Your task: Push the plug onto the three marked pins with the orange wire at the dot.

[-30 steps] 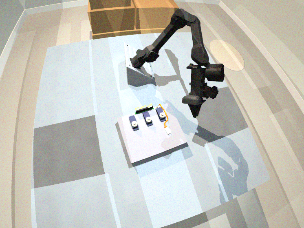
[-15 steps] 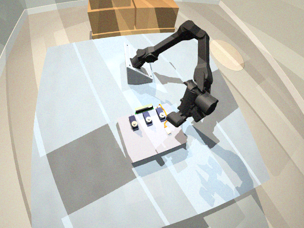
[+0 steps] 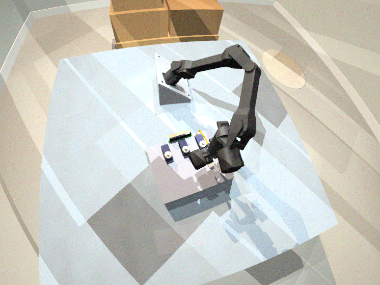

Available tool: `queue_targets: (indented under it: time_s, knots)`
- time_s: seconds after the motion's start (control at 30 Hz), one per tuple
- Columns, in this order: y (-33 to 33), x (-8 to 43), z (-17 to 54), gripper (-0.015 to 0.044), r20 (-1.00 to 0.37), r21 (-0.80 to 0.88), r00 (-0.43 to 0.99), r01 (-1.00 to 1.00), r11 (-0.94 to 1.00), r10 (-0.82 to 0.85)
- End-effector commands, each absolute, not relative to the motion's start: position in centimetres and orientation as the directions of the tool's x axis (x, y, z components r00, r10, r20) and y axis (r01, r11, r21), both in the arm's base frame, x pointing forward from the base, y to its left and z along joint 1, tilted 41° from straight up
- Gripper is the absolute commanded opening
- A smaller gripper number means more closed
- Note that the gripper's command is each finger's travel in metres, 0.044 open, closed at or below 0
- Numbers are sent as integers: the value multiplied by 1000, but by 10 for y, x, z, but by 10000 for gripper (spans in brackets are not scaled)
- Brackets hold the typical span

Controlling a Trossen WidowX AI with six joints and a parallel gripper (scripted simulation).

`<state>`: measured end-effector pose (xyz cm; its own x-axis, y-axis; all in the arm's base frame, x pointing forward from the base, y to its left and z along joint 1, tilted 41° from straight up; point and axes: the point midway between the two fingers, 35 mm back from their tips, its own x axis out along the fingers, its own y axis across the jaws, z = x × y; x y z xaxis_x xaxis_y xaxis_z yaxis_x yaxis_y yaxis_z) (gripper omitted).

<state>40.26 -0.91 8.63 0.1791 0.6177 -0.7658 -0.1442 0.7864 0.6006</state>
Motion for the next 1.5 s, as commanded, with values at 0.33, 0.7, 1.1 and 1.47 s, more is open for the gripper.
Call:
queue_targets:
  time_s: [0.33, 0.7, 1.1, 1.47]
  knots:
    - [8, 408, 68, 115, -753, 618, 171, -146, 773, 635]
    - [17, 411, 57, 115, -753, 618, 171, -146, 772, 635]
    - [13, 410, 62, 0, -754, 618, 171, -146, 773, 635]
    - [-20, 401, 101, 0, -755, 617, 171, -145, 774, 634]
